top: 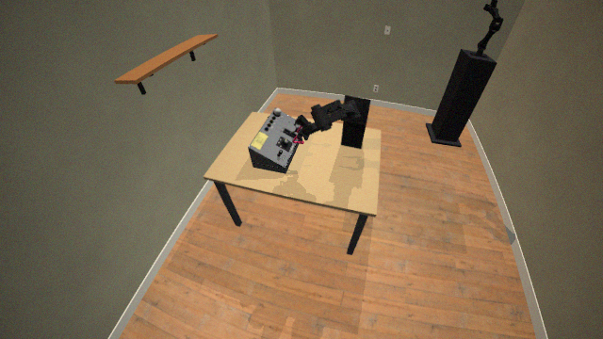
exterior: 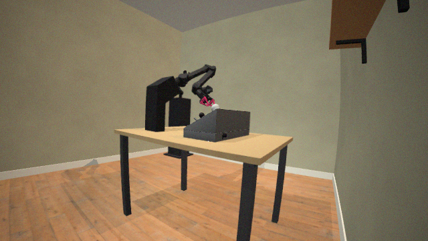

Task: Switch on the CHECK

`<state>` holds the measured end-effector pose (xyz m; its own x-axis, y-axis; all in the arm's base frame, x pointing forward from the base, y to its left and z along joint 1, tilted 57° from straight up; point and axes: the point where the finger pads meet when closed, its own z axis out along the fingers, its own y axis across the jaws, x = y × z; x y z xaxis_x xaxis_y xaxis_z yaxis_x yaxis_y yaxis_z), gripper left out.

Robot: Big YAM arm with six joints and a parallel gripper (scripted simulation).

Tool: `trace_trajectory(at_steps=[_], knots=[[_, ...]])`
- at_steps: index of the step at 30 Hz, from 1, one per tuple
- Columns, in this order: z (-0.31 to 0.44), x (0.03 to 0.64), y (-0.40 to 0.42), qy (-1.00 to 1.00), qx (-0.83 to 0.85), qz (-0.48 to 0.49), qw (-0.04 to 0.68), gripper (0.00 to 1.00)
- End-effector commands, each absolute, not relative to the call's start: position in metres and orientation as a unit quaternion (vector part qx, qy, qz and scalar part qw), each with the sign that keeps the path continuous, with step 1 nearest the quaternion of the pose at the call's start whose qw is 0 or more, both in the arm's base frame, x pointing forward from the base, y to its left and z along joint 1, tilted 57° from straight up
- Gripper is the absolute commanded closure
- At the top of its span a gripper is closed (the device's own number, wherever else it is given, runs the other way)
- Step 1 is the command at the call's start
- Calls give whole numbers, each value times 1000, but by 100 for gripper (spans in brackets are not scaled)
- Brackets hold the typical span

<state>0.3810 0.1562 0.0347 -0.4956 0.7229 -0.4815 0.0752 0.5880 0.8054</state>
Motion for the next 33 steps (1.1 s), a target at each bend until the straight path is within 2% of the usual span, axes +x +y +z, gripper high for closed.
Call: trace_trajectory(at_steps=[1,33], knots=[[44,388,161,758,272,399,437,0],[45,382,157,760,273,396,438,0]])
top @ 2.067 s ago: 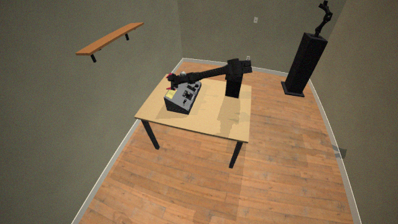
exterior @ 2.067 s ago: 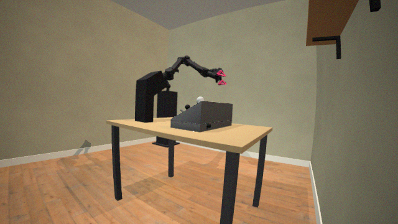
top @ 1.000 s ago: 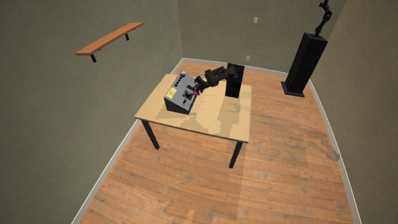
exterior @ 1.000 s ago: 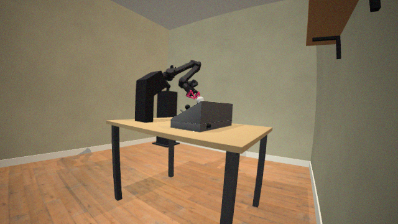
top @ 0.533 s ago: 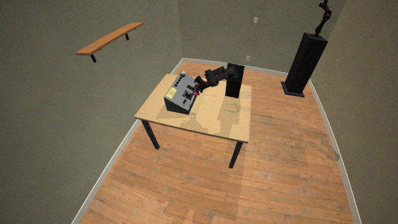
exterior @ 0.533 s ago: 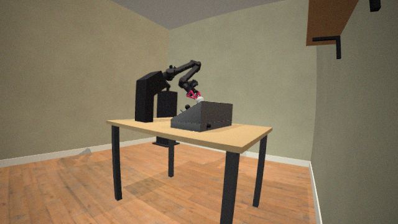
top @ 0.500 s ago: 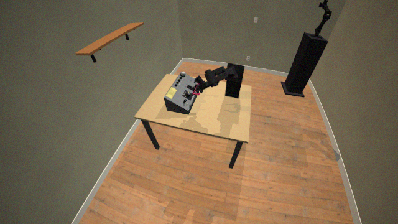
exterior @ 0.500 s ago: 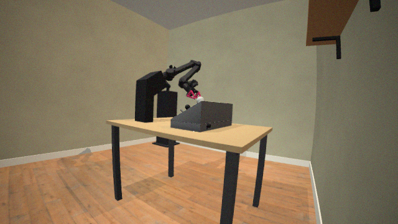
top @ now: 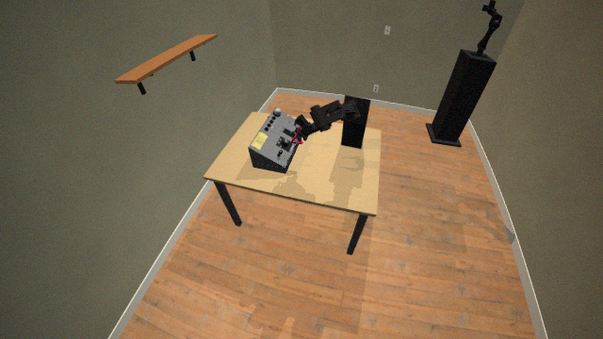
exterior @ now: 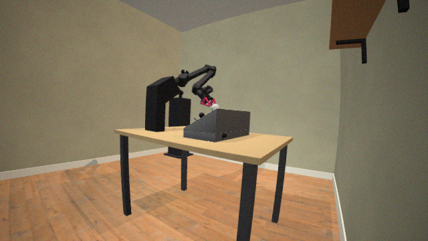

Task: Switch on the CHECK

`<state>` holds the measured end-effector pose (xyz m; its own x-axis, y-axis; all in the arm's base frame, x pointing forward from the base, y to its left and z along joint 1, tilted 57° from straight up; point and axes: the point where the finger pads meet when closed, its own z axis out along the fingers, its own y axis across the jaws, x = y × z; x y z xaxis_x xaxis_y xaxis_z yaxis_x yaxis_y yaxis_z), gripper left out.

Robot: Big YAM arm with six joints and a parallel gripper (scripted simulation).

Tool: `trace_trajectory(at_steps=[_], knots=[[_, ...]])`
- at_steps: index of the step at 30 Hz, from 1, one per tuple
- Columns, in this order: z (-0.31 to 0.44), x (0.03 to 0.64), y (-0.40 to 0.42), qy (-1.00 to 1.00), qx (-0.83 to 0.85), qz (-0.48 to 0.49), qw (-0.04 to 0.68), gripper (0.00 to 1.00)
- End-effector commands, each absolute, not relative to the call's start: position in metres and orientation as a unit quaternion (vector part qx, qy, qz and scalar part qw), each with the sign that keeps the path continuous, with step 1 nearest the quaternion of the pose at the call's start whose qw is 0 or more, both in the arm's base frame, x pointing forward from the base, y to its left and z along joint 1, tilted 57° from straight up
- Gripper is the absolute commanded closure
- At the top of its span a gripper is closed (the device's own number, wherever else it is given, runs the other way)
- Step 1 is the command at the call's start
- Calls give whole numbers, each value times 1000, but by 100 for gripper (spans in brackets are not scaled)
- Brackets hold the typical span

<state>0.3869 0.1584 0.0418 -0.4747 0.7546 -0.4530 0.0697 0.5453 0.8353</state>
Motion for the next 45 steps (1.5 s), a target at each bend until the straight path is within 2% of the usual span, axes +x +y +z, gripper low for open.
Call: trace_trajectory(at_steps=[1,34,45], knots=[[45,382,157,760,273,396,438,0],[45,383,156,760,273,396,438,0],[15,405,115,769,276,381,432,0]])
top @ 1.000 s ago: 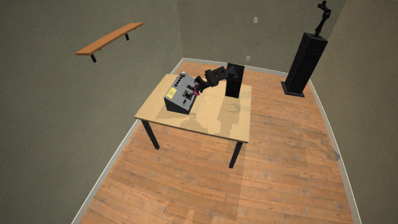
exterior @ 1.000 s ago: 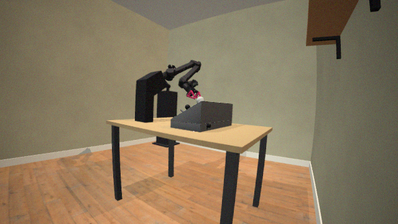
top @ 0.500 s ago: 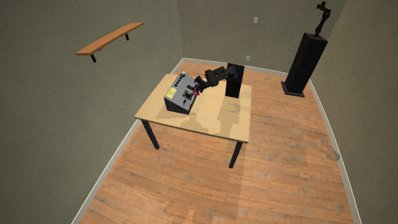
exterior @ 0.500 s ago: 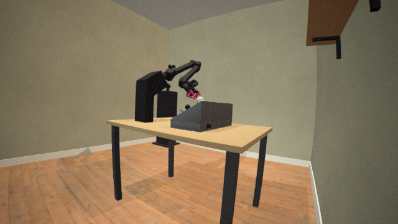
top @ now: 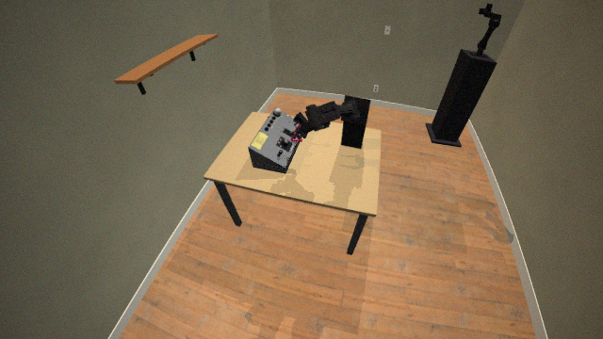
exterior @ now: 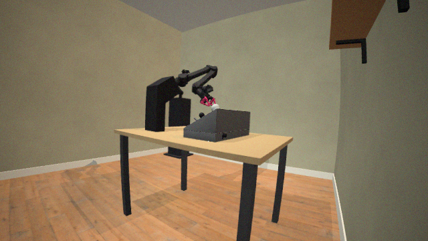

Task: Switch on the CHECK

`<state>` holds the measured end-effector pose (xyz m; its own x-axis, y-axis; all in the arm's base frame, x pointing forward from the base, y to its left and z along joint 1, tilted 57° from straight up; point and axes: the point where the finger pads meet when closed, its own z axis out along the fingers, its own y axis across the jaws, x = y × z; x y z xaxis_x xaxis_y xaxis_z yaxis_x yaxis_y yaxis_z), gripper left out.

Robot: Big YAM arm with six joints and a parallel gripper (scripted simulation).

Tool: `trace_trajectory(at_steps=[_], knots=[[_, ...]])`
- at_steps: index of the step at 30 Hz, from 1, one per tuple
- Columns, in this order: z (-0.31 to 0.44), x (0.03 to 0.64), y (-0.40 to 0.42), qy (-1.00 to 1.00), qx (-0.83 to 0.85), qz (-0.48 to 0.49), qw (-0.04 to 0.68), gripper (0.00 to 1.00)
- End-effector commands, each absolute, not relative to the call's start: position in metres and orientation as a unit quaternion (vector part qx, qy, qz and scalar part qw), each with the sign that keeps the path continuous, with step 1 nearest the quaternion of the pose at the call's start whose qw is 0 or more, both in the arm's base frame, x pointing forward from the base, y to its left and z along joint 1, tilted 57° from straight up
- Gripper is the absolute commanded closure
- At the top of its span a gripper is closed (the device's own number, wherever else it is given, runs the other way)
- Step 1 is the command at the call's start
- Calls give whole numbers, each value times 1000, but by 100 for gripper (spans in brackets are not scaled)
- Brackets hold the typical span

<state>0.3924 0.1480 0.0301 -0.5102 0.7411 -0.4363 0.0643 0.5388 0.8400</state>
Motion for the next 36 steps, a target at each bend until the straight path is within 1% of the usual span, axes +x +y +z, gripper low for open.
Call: trace_trajectory(at_steps=[1,4,8,12,17,18,21,27,36], knots=[[7,407,106,772,278,380,428,0],[-11,410,83,776,281,379,419,0],[-52,404,28,779,291,385,400,0],[-62,399,14,778,294,389,396,0],[-107,363,-45,761,309,419,387,0],[-107,363,-45,761,309,419,387,0],[-125,337,-66,746,315,438,391,0],[-143,303,-81,722,324,464,398,0],[-145,297,-77,720,325,472,392,0]])
